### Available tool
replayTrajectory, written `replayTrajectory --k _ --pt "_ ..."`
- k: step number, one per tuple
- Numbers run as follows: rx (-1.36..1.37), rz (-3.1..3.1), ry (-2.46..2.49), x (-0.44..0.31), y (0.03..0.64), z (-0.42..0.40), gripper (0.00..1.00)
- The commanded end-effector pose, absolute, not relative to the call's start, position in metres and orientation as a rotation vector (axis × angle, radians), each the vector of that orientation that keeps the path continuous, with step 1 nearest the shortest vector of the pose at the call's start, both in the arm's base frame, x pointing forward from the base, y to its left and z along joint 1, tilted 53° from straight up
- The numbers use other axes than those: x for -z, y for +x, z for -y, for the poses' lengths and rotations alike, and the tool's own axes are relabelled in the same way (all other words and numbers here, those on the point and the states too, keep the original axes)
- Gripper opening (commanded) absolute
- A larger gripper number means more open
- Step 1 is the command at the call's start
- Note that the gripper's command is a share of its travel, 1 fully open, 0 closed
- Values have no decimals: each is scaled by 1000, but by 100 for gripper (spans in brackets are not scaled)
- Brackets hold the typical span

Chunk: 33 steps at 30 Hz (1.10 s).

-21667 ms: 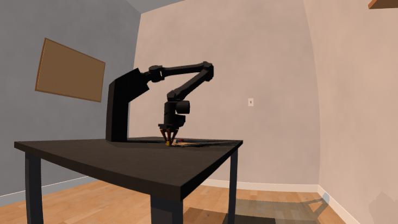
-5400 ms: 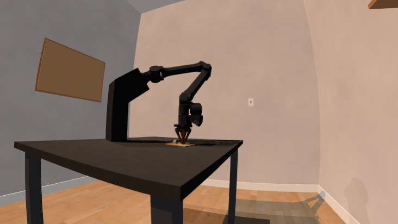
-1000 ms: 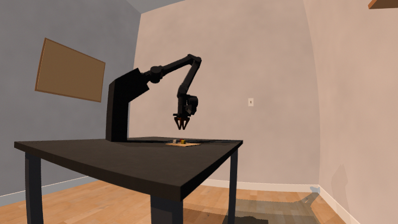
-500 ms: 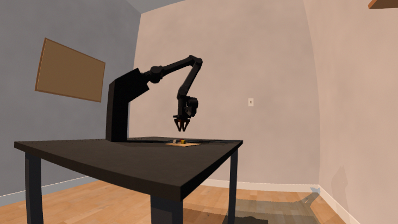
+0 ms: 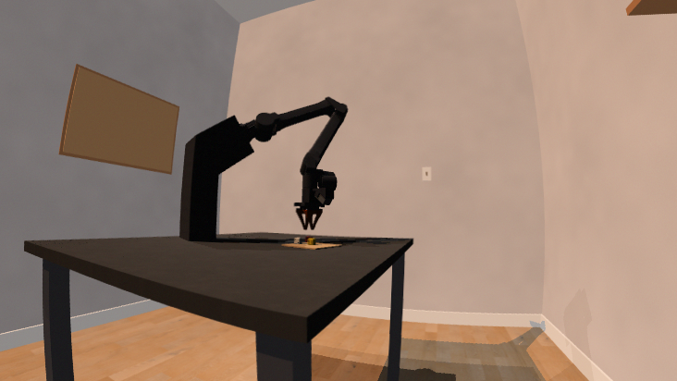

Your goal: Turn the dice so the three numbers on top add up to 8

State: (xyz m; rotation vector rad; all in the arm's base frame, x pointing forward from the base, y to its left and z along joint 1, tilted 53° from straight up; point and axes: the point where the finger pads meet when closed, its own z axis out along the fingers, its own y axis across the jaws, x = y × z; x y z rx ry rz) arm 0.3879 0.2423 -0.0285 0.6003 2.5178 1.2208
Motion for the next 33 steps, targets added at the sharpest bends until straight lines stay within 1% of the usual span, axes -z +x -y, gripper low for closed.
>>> replayTrajectory --k 1,33 --pt "-1230 -2517 594 30 388 -251 34" --pt "-1229 -2520 588 38 393 -261 34"
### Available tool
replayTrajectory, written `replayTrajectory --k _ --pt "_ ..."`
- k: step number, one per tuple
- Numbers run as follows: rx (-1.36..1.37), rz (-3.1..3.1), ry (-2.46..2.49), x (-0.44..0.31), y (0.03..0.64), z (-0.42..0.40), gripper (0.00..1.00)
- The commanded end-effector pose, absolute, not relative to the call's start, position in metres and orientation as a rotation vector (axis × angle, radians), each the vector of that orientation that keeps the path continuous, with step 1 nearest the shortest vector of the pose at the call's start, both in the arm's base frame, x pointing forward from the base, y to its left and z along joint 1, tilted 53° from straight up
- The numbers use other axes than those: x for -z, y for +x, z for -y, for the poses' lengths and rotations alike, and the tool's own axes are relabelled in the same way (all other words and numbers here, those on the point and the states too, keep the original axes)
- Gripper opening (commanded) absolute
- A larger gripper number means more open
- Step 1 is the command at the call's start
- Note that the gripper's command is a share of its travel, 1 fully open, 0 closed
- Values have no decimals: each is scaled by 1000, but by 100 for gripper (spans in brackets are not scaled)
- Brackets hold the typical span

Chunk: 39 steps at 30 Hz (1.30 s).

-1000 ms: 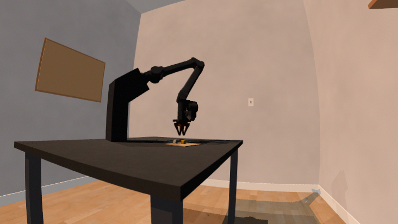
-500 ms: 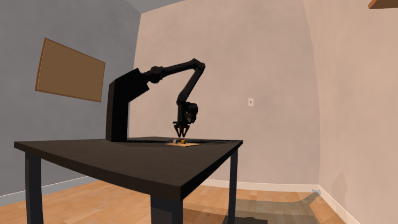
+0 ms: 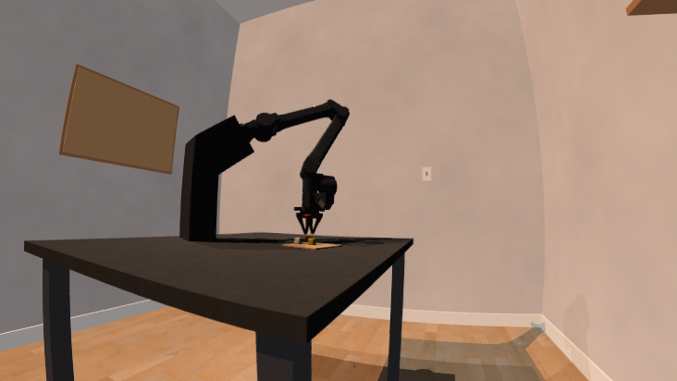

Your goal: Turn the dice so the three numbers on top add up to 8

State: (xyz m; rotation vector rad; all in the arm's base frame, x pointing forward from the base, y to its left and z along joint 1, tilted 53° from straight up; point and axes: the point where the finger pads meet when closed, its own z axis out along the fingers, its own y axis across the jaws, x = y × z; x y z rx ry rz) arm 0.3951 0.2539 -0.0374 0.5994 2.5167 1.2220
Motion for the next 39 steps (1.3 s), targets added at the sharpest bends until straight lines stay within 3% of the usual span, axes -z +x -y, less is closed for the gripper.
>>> replayTrajectory --k 1,39 --pt "-1229 -2520 588 38 393 -261 34" --pt "-1233 -2513 587 31 390 -262 34"
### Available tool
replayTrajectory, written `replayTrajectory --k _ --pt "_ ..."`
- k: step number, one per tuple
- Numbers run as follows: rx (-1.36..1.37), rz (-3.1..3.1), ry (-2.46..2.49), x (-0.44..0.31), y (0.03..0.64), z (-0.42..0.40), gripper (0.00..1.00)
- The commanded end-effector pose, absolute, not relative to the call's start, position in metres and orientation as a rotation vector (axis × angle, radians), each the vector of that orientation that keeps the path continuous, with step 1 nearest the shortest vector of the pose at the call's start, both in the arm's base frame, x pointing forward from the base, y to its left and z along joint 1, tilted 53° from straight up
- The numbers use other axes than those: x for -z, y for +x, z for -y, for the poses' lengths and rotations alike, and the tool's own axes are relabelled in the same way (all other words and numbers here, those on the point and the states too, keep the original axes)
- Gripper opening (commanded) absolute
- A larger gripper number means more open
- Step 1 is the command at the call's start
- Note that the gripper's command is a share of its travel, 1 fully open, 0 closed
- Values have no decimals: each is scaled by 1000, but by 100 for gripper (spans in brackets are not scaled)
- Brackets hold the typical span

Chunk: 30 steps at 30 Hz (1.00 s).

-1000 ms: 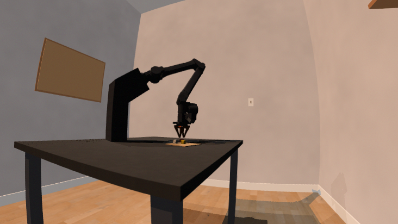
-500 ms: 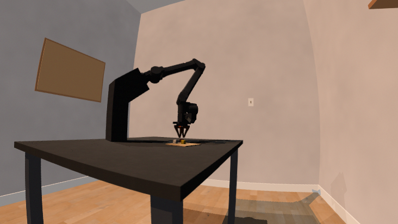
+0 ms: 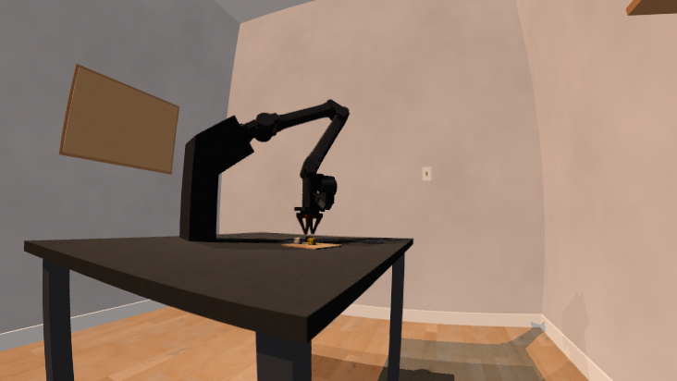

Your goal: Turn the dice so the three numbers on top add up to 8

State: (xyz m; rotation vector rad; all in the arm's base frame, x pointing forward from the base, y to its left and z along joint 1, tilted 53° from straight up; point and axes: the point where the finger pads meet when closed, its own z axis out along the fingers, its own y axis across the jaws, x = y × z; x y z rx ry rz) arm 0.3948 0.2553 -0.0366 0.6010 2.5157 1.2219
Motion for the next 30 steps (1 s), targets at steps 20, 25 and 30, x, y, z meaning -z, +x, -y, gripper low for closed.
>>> replayTrajectory --k 20,25,30 --pt "-1227 -2524 591 36 387 -261 34" --pt "-1227 -2524 591 36 387 -261 34" --pt "-1227 -2524 591 36 387 -261 34"
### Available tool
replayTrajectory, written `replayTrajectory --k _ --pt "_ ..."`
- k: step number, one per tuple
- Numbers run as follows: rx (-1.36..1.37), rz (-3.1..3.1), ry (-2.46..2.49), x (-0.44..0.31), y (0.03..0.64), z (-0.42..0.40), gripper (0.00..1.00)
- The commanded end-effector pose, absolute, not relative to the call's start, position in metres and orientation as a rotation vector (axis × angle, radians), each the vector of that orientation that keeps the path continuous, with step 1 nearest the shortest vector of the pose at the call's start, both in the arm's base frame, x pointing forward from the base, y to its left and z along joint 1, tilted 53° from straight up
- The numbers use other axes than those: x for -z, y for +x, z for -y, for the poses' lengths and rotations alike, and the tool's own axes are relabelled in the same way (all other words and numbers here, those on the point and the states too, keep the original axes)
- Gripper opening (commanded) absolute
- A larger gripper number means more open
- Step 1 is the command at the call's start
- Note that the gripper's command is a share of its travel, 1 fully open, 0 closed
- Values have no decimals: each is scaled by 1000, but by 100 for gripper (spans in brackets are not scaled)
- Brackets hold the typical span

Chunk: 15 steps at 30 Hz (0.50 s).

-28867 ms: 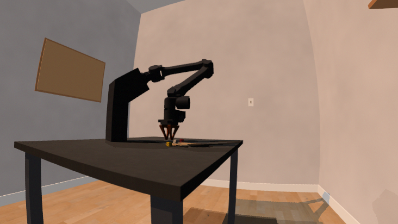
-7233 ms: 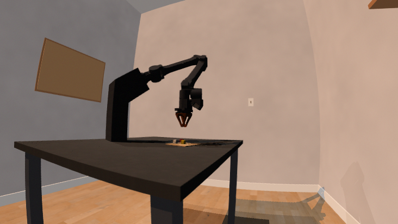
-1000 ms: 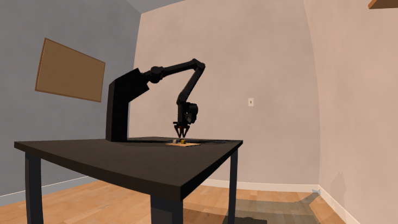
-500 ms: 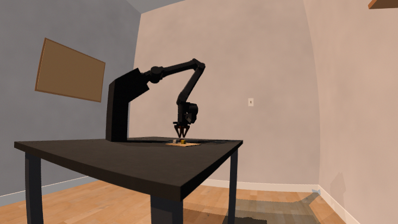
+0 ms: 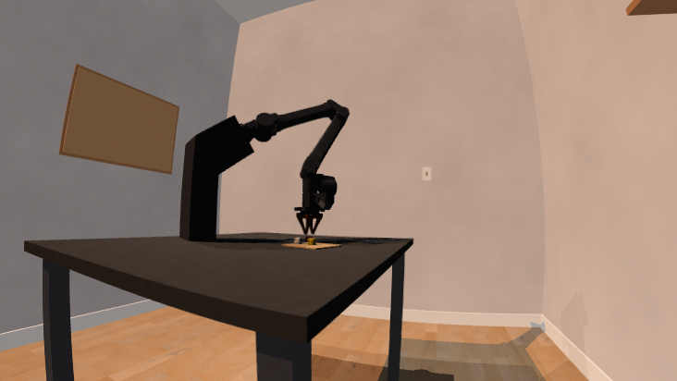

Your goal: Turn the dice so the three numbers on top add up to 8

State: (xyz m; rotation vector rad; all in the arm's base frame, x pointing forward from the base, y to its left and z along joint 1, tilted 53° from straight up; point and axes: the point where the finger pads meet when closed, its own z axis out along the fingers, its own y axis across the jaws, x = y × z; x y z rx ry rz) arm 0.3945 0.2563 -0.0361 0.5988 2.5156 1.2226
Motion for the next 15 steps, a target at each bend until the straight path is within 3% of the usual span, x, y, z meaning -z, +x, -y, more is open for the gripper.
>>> replayTrajectory --k 1,15 --pt "-1227 -2524 591 36 387 -261 34" --pt "-1226 -2525 592 37 386 -261 34"
